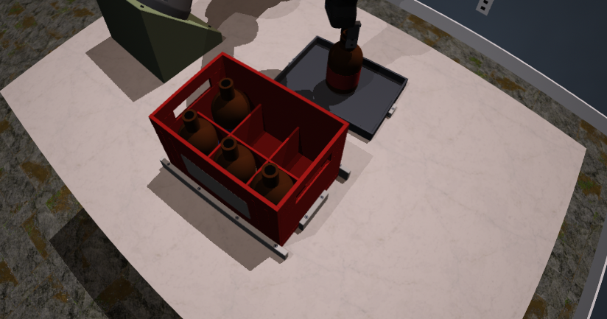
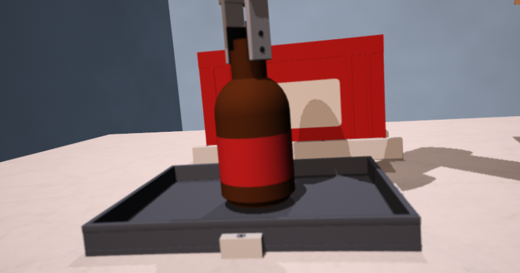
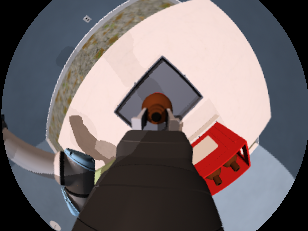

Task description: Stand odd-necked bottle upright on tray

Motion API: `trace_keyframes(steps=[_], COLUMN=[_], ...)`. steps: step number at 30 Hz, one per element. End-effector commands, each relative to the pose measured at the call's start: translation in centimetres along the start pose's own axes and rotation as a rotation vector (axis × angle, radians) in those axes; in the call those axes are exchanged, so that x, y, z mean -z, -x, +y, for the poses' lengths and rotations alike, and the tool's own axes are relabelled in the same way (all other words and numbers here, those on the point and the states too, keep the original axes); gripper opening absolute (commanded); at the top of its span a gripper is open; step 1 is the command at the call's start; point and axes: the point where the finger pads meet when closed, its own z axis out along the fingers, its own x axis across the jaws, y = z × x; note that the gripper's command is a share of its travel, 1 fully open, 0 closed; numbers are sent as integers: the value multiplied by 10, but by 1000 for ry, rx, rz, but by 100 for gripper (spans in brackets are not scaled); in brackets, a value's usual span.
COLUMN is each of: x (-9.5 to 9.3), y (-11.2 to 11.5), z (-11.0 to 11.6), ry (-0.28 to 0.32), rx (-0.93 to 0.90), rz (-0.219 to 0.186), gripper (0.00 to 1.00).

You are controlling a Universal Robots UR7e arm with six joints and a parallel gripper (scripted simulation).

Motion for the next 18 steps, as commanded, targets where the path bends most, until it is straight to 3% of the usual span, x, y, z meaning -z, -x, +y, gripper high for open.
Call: trace_keyframes(steps=[1,18], x=[-1,-4], y=[0,0], z=[0,0], ry=[0,0], rx=[0,0], rz=[1,1], gripper=[0,0])
